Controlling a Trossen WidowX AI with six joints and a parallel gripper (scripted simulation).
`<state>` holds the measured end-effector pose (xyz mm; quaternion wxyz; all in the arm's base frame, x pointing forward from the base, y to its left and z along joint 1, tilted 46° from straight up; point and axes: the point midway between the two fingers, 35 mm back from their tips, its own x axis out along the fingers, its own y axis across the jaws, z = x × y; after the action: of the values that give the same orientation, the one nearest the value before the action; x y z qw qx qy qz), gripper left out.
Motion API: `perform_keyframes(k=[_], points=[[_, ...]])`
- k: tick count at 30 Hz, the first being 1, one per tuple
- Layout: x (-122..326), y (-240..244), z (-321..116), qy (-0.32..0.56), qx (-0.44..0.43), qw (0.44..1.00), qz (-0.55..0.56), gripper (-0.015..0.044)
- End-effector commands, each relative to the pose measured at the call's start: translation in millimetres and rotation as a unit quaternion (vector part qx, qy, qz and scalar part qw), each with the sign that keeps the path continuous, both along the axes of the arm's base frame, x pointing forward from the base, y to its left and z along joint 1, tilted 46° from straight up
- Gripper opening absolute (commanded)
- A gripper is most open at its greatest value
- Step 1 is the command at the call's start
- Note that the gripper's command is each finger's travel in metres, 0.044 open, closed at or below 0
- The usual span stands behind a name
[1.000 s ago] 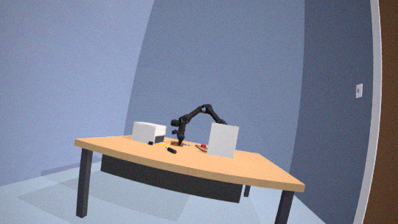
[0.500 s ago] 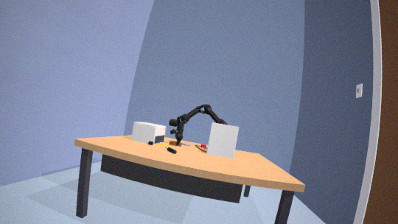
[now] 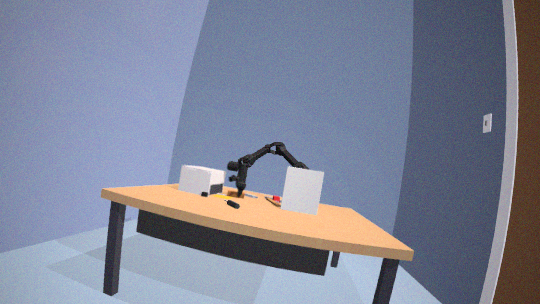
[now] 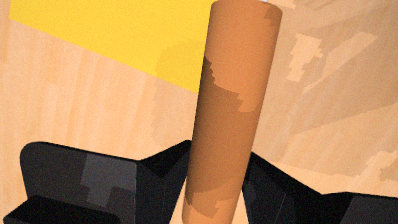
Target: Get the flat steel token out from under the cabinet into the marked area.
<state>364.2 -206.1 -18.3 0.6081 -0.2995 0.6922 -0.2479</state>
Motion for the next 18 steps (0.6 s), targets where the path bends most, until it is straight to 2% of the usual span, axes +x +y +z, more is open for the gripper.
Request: perform_keyframes(k=[1,18], points=[[5.7,-0.5,-0.1,-0.003,-0.002,1.000,-0.001,0.0000],[19.3,0.0,-2.2,-0.003,-0.002,1.000,-0.001,0.0000]])
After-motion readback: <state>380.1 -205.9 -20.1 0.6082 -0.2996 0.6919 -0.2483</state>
